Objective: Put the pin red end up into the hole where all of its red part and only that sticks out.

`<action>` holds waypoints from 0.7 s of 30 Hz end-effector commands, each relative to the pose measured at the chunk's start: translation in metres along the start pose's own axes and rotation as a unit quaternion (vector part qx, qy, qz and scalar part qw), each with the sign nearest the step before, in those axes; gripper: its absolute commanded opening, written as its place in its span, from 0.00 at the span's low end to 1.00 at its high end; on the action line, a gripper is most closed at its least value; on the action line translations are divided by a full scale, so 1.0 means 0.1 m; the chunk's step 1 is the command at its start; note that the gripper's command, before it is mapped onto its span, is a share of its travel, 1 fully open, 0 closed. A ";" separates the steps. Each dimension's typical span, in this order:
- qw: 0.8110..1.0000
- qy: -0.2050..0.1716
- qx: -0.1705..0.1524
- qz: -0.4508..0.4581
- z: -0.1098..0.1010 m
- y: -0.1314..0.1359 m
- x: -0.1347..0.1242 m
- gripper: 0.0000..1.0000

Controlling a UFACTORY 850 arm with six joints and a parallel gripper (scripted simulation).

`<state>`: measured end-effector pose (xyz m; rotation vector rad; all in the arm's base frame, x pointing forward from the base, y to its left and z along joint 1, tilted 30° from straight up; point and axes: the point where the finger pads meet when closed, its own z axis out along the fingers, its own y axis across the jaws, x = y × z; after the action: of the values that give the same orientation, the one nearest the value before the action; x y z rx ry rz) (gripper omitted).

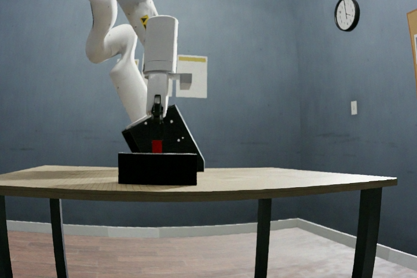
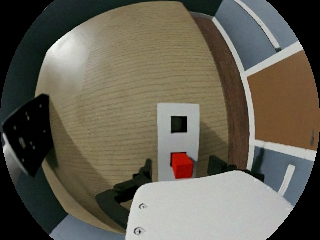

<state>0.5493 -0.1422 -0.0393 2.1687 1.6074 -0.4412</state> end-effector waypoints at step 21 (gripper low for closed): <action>1.000 0.000 -0.002 0.001 0.02 0.02 0.00 0.00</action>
<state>0.5505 -0.1436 -0.0416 2.1674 1.6062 -0.4387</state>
